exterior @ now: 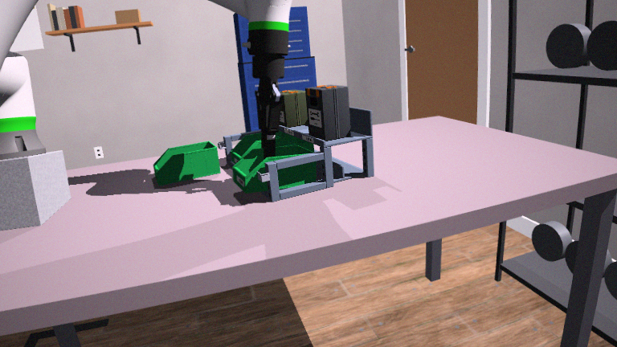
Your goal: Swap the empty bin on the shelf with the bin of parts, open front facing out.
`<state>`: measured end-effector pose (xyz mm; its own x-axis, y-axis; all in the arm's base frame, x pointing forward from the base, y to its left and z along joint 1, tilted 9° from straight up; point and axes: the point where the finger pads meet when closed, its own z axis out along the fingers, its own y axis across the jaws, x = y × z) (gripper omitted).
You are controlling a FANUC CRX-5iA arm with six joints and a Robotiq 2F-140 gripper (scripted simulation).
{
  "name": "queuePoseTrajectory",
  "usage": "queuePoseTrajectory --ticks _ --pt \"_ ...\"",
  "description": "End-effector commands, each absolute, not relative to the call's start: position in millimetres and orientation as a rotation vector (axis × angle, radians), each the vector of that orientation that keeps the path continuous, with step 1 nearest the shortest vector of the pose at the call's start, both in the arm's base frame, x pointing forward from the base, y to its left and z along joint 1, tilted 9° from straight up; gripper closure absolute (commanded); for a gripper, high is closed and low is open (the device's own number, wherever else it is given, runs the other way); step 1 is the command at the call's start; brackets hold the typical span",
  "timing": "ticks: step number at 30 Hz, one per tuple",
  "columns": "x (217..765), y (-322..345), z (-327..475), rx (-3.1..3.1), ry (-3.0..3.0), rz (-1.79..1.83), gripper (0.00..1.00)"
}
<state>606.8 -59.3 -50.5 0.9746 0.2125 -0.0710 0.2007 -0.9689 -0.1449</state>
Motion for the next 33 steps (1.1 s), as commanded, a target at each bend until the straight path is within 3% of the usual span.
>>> queuePoseTrajectory --ticks 1,33 --pt "607.5 -59.7 -49.3 -2.986 -0.314 0.127 0.85" --pt "607.4 -62.1 -33.8 -2.986 -0.314 0.127 0.85"
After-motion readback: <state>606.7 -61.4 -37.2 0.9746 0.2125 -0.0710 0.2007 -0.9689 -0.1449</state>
